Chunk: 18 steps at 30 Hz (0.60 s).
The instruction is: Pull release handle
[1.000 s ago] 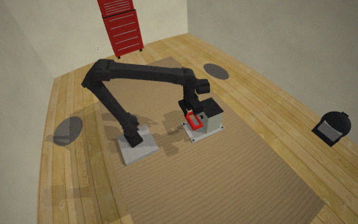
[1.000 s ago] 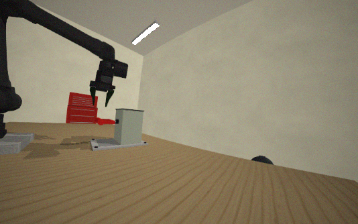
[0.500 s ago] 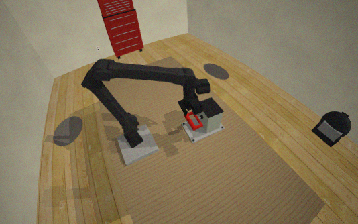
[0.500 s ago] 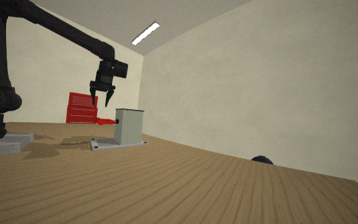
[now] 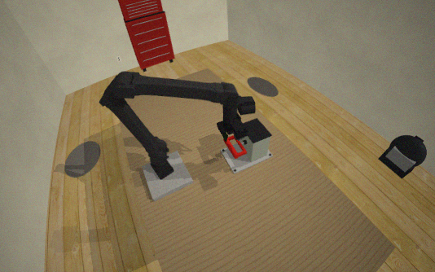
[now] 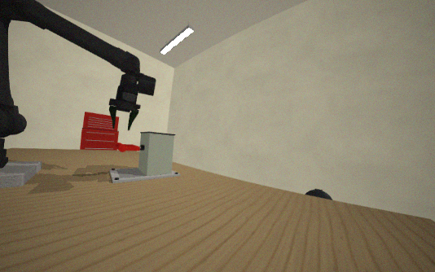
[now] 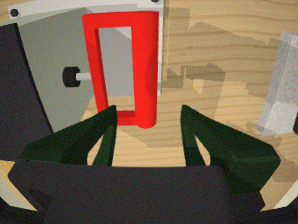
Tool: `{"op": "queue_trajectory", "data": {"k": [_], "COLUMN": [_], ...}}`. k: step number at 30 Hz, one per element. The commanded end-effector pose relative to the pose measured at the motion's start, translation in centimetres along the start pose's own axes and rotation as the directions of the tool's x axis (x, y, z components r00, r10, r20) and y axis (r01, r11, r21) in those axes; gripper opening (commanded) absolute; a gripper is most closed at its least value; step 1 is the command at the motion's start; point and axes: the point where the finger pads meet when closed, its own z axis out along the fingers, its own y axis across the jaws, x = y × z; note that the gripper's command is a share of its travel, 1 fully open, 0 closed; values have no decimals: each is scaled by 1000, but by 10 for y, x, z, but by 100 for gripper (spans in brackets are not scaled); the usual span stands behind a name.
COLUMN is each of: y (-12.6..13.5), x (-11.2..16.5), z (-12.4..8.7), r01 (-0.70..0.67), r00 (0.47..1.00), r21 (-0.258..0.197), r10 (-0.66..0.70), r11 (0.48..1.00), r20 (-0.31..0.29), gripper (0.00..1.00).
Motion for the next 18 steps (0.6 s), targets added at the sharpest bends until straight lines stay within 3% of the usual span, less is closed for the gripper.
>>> {"op": "queue_trajectory", "data": {"k": [1,18], "y": [17,19], "x": [-10,-11], "z": [-9,12], "r01": [-24,-24], "r00": [1000,1000], "r21": [-35,-35], "r10": [24,24], "r11": [999,999], "r20": [11,11], "gripper": [50,50]}}
